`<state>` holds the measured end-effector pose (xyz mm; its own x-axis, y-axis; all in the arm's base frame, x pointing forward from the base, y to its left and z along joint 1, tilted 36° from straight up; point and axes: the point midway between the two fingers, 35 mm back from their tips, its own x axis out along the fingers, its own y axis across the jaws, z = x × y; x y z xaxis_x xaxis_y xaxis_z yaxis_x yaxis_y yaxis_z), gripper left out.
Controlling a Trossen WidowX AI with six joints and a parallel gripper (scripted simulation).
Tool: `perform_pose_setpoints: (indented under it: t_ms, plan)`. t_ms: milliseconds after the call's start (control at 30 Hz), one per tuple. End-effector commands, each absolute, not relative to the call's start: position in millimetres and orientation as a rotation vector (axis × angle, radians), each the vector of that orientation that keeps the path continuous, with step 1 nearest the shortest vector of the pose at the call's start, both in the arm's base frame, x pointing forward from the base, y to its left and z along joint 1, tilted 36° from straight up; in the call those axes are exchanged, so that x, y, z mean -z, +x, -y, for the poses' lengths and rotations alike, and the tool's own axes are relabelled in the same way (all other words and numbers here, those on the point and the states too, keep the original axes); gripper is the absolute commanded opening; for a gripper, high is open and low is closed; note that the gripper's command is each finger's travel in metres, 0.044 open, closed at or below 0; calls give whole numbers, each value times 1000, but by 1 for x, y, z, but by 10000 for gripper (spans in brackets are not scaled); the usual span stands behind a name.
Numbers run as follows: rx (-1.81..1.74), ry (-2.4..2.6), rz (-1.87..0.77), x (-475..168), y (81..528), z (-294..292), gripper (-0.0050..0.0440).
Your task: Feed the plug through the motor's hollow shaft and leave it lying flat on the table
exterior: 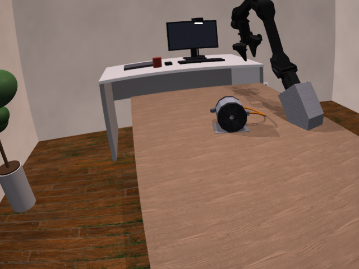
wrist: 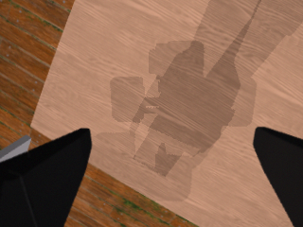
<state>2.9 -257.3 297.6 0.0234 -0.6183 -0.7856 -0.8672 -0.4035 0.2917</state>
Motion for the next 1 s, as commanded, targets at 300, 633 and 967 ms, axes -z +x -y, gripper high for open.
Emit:
perform_pose_setpoints:
  t_ms: [300,633,967]
  plan:
    - [-1322,-2033,-1531,-298,3,257,400]
    - [-1505,-2153,-1437,-291,14,262,328]
    - [-2221,-2568,-888,-262,64,274,160]
